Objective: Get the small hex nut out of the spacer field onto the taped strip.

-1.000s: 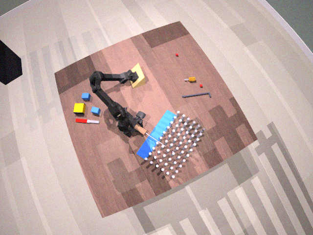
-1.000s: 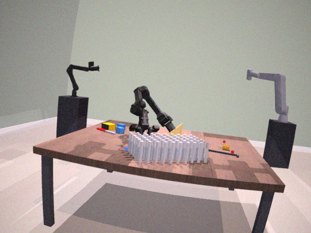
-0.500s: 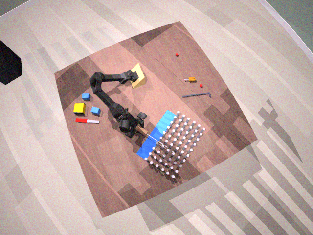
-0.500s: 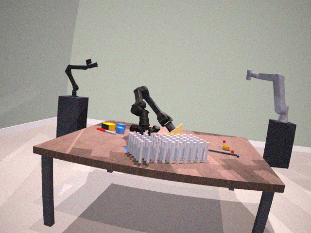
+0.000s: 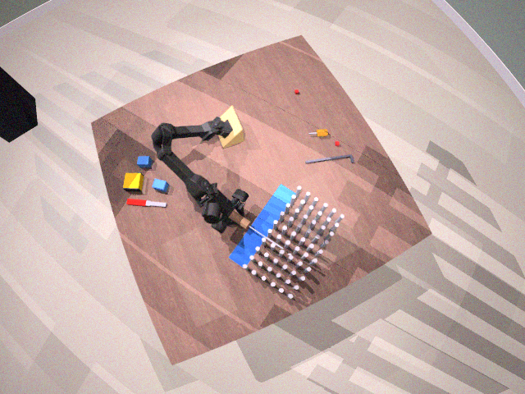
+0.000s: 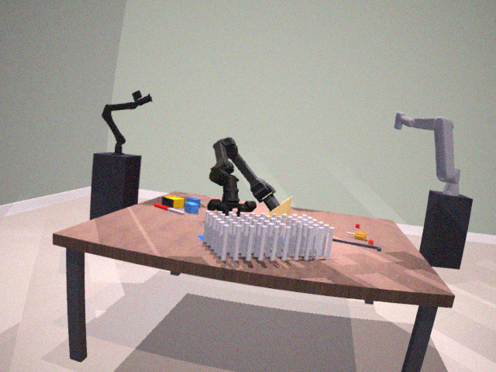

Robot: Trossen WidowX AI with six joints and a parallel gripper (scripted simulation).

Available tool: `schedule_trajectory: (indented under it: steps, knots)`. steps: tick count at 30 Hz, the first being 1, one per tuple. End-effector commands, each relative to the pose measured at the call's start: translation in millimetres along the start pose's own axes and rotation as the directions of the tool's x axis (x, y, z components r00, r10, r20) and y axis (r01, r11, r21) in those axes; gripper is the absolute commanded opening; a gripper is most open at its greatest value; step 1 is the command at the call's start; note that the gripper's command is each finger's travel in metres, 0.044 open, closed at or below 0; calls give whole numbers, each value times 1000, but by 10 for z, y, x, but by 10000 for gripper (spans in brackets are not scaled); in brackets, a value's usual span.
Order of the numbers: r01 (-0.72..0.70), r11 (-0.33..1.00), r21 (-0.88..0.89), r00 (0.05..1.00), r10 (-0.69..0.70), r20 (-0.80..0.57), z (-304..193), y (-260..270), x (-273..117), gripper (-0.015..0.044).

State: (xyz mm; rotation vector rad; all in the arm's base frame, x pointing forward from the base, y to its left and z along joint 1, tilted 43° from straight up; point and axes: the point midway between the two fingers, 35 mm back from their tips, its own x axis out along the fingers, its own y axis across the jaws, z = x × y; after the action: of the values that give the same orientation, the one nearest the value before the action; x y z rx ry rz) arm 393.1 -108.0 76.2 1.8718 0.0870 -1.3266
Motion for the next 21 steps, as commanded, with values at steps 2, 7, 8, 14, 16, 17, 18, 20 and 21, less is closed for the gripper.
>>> schedule_trajectory:
  steps: [2, 7, 8, 14, 16, 17, 18, 20, 21]
  knots:
    - [-5, 1000, 7, 1000, 5, -4, -52, 18, 21, 0]
    - [-5, 1000, 7, 1000, 5, -4, -81, 18, 40, 0]
    - [-5, 1000, 7, 1000, 5, -4, -87, 18, 44, 0]
    - [-5, 1000, 7, 1000, 5, -4, -122, 19, 67, 0]
    - [-5, 1000, 7, 1000, 5, -5, -134, 19, 75, 0]
    - [-5, 1000, 7, 1000, 5, -5, -140, 19, 79, 0]
    - [-5, 1000, 7, 1000, 5, -5, -146, 19, 82, 0]
    - [-5, 1000, 7, 1000, 5, -5, -158, 19, 90, 0]
    - [-5, 1000, 7, 1000, 5, -5, -163, 19, 94, 0]
